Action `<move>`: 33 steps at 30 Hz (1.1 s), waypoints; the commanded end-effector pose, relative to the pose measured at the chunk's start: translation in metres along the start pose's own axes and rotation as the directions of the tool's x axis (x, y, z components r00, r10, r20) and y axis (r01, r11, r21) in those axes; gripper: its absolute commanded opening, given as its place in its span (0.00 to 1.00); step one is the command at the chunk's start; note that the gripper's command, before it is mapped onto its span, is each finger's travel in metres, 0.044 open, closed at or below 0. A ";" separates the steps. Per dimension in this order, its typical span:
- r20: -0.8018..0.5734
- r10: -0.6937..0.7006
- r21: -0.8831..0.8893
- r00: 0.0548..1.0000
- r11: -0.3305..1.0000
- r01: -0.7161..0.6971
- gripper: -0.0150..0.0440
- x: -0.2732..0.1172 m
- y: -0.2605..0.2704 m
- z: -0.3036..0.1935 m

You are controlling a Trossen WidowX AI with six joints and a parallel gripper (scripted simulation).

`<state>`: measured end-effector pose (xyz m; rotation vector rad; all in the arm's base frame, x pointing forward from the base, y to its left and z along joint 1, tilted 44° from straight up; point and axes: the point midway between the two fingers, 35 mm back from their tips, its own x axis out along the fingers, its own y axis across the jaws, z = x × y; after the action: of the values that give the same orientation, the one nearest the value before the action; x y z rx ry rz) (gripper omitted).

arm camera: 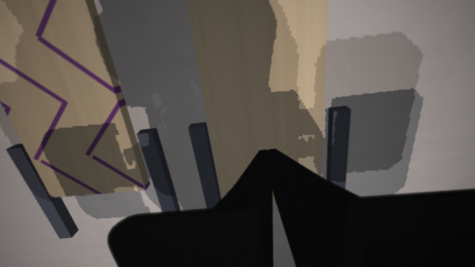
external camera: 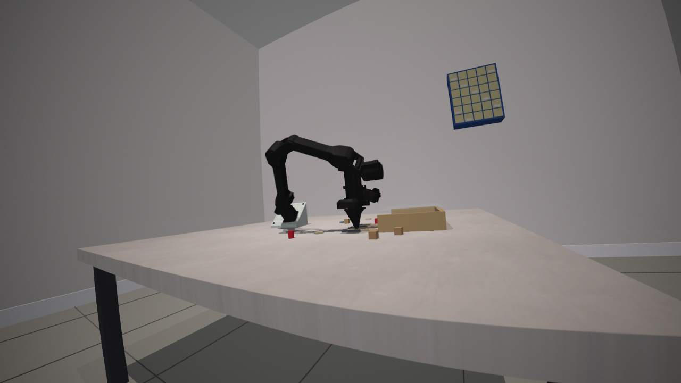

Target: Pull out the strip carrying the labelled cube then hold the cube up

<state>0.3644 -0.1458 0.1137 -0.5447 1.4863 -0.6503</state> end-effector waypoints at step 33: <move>-0.007 0.001 0.001 1.000 1.000 -0.001 0.25 0.005 0.000 -0.047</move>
<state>0.3275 -0.1434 0.1133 -0.5437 1.4694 -0.6504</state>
